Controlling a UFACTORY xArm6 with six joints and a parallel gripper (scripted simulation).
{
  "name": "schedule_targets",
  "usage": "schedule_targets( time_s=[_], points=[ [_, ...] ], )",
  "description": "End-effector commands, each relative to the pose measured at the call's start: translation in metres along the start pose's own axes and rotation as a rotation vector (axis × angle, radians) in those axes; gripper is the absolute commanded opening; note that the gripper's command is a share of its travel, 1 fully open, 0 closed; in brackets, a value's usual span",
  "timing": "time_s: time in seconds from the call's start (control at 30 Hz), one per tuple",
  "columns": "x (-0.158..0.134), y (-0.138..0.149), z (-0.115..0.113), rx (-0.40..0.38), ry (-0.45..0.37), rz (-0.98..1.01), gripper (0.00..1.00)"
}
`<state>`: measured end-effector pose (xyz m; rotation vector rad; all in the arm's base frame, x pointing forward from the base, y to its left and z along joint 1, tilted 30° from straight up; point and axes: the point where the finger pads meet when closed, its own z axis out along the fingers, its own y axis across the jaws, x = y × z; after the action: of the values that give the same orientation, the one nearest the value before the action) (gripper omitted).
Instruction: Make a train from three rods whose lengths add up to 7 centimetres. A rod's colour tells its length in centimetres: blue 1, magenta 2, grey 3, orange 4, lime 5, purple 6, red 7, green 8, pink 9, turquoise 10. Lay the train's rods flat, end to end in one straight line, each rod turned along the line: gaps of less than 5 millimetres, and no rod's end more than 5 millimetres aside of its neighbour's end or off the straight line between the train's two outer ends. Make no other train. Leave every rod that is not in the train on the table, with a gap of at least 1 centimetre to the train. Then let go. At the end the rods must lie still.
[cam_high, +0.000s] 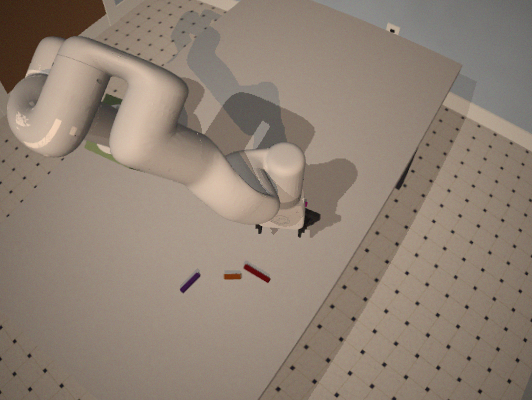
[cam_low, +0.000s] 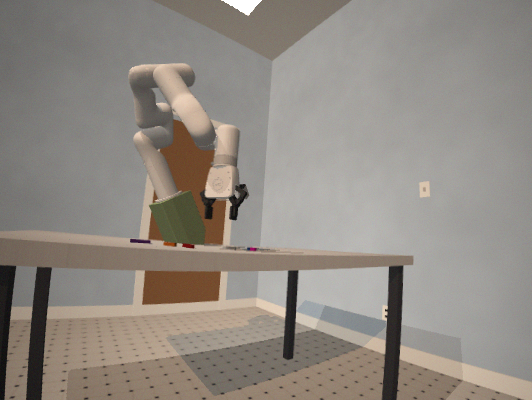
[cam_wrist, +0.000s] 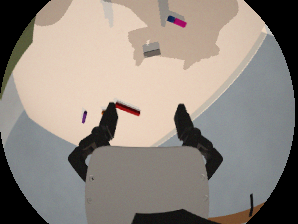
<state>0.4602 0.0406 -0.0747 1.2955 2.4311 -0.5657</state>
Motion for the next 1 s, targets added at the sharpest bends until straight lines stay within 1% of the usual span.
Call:
schedule_targets(
  time_s=[0.0,0.43,0.5,0.53,0.97],
  points=[
    [-0.014,-0.009,0.0,-0.017,-0.011,0.167,1.0],
    [-0.038,-0.03,0.003,-0.018,-0.009,0.487,1.0],
    [-0.038,-0.03,0.003,-0.018,-0.009,0.487,1.0],
    [-0.043,-0.035,0.003,-0.018,-0.009,0.561,1.0],
    [-0.063,-0.059,0.006,-0.019,-0.007,0.876,1.0]
  ],
)
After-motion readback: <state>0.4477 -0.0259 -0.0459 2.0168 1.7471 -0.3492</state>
